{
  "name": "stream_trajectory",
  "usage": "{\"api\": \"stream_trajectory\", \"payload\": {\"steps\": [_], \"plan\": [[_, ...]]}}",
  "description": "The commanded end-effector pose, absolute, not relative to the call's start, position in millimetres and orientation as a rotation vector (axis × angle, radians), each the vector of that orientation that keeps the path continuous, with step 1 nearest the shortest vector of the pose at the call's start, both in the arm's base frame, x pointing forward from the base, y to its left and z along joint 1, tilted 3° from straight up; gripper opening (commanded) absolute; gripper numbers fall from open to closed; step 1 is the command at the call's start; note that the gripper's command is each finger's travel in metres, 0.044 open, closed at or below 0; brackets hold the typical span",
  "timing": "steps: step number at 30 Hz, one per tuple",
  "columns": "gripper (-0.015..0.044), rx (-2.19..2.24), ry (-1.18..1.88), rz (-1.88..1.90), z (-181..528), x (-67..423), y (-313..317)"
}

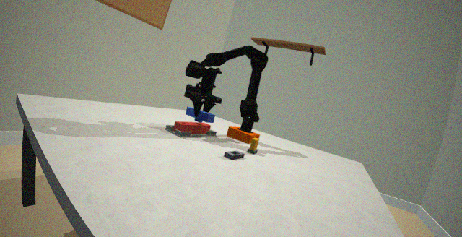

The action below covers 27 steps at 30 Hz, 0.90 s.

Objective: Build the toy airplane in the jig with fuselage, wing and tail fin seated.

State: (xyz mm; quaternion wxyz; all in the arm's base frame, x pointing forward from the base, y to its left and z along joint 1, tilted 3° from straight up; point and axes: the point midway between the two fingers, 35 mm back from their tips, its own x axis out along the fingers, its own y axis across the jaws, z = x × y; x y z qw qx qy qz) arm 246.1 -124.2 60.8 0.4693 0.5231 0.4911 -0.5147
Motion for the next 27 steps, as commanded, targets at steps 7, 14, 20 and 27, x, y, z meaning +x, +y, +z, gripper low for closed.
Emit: {"api": "stream_trajectory", "payload": {"steps": [7, 14, 20, 27], "plan": [[0.0195, 1.279, 1.2, -1.266, 46.6, 245.1, -124.1], [0.0161, 1.282, 1.206, -1.262, 47.7, 245.0, -123.4], [0.0056, 1.282, 1.206, -1.262, 47.7, 245.0, -123.4], [0.024, 1.282, 1.206, -1.262, 47.7, 245.0, -123.4]]}}
